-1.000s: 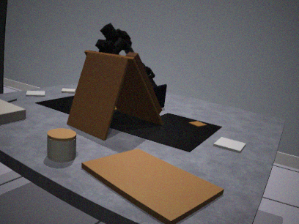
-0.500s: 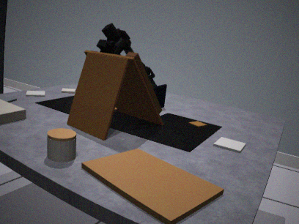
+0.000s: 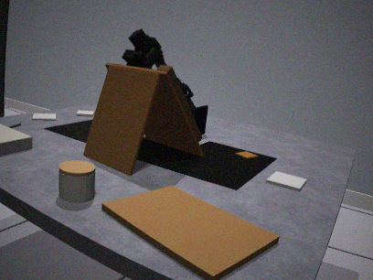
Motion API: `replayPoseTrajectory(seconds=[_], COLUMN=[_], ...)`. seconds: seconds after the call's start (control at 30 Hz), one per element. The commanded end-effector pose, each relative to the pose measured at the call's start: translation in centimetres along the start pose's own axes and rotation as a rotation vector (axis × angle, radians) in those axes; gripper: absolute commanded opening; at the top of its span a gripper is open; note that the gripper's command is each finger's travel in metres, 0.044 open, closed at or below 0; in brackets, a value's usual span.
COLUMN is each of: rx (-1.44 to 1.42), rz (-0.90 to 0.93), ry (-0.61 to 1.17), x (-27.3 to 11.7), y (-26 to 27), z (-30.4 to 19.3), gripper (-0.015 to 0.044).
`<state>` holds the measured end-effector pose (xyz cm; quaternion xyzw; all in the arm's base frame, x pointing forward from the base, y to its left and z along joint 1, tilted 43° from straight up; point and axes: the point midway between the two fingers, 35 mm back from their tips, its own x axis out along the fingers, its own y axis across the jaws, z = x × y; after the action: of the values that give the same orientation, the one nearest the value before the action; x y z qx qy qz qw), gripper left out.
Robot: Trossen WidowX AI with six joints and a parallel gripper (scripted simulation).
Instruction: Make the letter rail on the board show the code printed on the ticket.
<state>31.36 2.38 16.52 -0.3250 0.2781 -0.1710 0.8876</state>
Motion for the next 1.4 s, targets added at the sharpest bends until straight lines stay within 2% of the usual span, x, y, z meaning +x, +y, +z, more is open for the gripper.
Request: replayPoseTrajectory(seconds=[0.0, 1.37], rx=[0.001, 0.002], rz=[-0.002, -0.001], ry=[0.000, 0.000], x=[0.0, 0.0], y=[0.3, 2.3], z=[0.0, 0.0], gripper=[0.0000, 0.0000])
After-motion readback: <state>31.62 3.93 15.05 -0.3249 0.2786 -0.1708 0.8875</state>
